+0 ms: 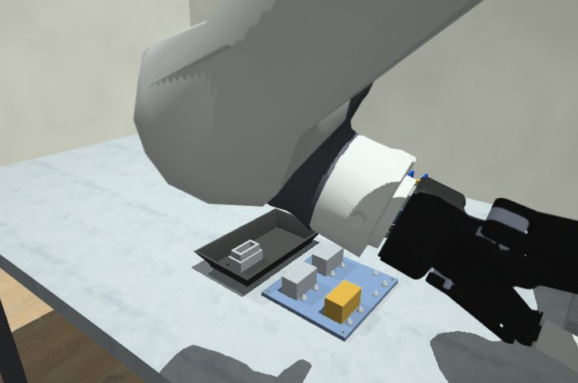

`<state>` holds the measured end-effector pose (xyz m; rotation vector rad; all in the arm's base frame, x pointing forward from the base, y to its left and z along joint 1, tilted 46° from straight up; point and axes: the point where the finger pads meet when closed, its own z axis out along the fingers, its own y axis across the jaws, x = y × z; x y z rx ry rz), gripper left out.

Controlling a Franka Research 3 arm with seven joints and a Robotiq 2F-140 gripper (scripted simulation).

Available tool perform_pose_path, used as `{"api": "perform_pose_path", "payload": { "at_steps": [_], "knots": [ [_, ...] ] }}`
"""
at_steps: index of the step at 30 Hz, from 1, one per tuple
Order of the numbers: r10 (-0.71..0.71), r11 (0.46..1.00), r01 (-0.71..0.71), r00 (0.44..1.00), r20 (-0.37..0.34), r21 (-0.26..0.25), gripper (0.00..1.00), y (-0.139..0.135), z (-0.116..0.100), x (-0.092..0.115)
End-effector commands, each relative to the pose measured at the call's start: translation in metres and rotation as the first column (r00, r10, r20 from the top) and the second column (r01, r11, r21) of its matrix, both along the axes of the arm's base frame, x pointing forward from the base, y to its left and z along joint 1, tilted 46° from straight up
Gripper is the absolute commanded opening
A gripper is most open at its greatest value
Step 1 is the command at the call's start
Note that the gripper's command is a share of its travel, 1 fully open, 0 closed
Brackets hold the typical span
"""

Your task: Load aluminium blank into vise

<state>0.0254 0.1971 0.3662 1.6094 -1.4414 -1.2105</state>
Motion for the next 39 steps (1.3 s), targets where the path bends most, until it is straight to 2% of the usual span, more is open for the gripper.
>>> {"api": "perform_pose_path", "payload": {
  "at_steps": [1, 18, 20, 22, 25, 32, 34, 35, 39],
  "knots": [
    [0.000, 1.000, 0.000, 1.000, 0.000, 0.000, 1.00, 0.000, 0.000, 0.000],
    [-0.001, 1.000, 0.001, 1.000, 0.001, 0.002, 1.00, 0.000, 0.000, 0.001],
    [-0.032, 0.999, 0.031, 0.999, 0.030, 0.045, 1.00, 0.007, -0.007, 0.012],
    [-0.104, 0.986, 0.090, 0.990, 0.096, 0.139, 1.00, 0.020, -0.020, 0.041],
    [-0.150, 0.973, 0.122, 0.979, 0.138, 0.196, 1.00, 0.026, -0.028, 0.060],
    [-0.251, 0.935, 0.175, 0.941, 0.226, 0.309, 1.00, 0.036, -0.044, 0.105],
    [-0.251, 0.935, 0.175, 0.941, 0.226, 0.309, 1.00, 0.036, -0.044, 0.105],
    [-0.287, 0.919, 0.189, 0.923, 0.257, 0.347, 1.00, 0.039, -0.049, 0.122],
    [-0.341, 0.893, 0.205, 0.890, 0.304, 0.400, 1.00, 0.040, -0.056, 0.148]
  ]
}}
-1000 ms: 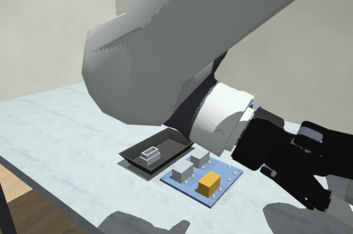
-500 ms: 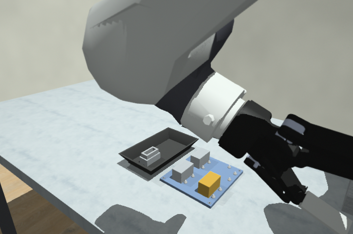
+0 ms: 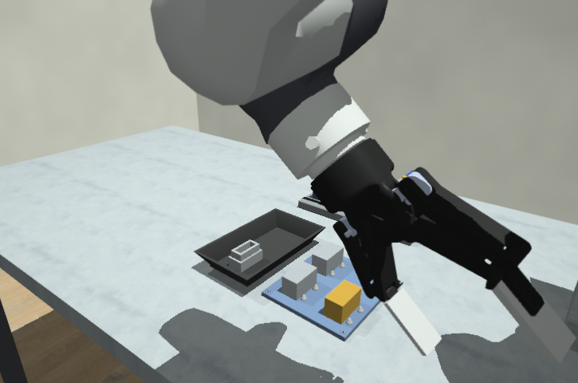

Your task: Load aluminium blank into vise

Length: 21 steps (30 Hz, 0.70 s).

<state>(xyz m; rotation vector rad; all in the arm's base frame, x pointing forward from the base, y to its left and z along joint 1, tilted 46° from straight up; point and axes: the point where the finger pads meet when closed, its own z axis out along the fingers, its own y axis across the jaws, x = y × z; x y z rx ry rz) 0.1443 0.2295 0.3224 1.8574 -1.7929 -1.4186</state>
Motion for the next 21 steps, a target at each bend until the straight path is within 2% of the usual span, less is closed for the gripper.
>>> {"api": "perform_pose_path", "payload": {
  "at_steps": [1, 10, 12, 13, 21],
  "knots": [
    [-0.029, 0.994, 0.016, 0.992, 0.126, 0.107, 1.00, 0.008, -0.014, 0.036],
    [-0.145, 0.977, 0.093, 0.949, 0.279, 0.192, 1.00, 0.001, -0.028, 0.099],
    [-0.145, 0.977, 0.093, 0.949, 0.279, 0.192, 1.00, 0.001, -0.028, 0.099],
    [-0.178, 0.971, 0.112, 0.929, 0.323, 0.213, 1.00, -0.004, -0.032, 0.117],
    [-0.270, 0.951, 0.161, 0.850, 0.452, 0.265, 1.00, -0.024, -0.041, 0.173]
  ]
}}
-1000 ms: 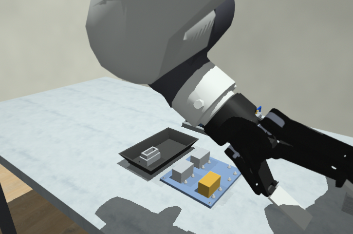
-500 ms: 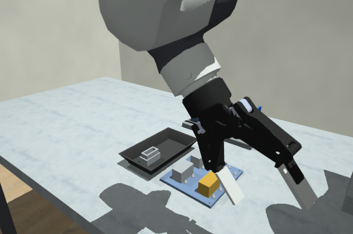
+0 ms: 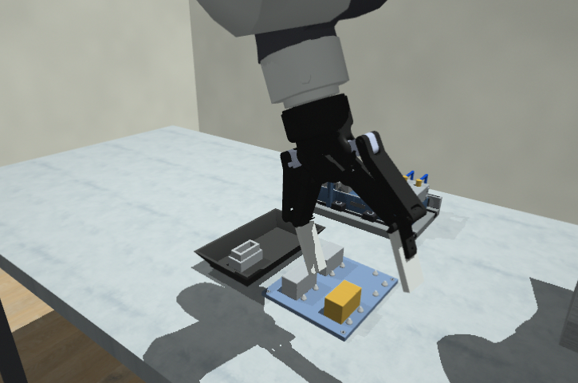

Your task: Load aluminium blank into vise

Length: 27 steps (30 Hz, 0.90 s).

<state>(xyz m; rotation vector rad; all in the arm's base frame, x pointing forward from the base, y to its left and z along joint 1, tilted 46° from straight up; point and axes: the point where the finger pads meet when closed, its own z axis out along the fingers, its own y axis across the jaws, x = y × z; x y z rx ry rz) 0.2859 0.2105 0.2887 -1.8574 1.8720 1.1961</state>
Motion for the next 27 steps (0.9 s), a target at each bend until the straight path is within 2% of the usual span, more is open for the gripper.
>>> {"api": "perform_pose_path", "payload": {
  "at_steps": [1, 2, 5, 8, 9, 14, 27],
  "knots": [
    [-0.001, 0.999, -0.005, 0.990, 0.138, 0.043, 1.00, -0.005, -0.008, 0.032],
    [-0.024, 0.999, 0.016, 0.984, 0.177, 0.047, 1.00, -0.012, -0.010, 0.046],
    [-0.057, 0.998, 0.046, 0.971, 0.232, 0.052, 1.00, -0.024, -0.013, 0.066],
    [-0.057, 0.998, 0.046, 0.971, 0.232, 0.052, 1.00, -0.024, -0.013, 0.066],
    [-0.093, 0.995, 0.081, 0.951, 0.295, 0.054, 1.00, -0.039, -0.016, 0.089],
    [-0.141, 0.990, 0.131, 0.913, 0.383, 0.052, 1.00, -0.064, -0.020, 0.120],
    [-0.148, 0.989, 0.139, 0.906, 0.397, 0.052, 1.00, -0.068, -0.021, 0.125]
  ]
}}
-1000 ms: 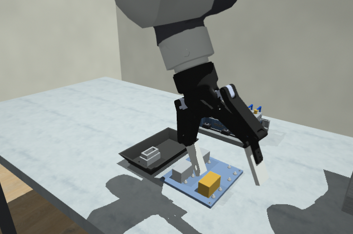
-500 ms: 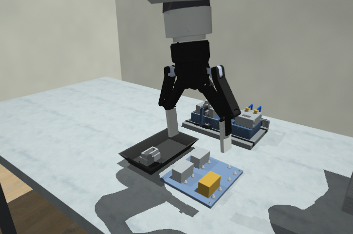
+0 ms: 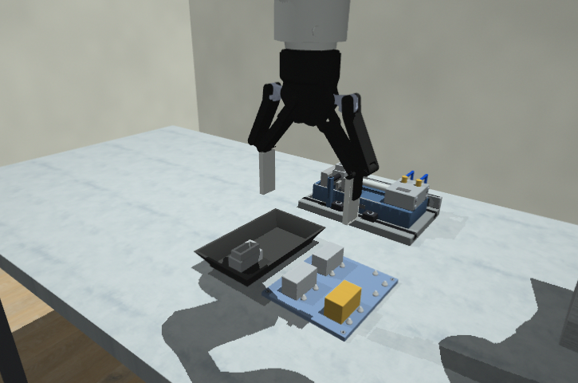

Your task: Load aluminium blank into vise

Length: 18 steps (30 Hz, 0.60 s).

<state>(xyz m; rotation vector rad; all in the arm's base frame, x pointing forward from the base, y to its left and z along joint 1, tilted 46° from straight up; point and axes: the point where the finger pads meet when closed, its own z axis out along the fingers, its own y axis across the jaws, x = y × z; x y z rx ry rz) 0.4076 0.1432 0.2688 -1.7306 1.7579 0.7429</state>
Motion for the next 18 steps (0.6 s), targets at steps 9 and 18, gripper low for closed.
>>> {"api": "perform_pose_path", "payload": {
  "at_steps": [9, 18],
  "knots": [
    [0.020, 1.000, -0.020, 0.999, 0.036, 0.000, 1.00, -0.0012, -0.0011, 0.0033],
    [0.020, 1.000, -0.020, 0.999, 0.036, 0.000, 0.00, -0.0012, -0.0011, 0.0033]
  ]
}}
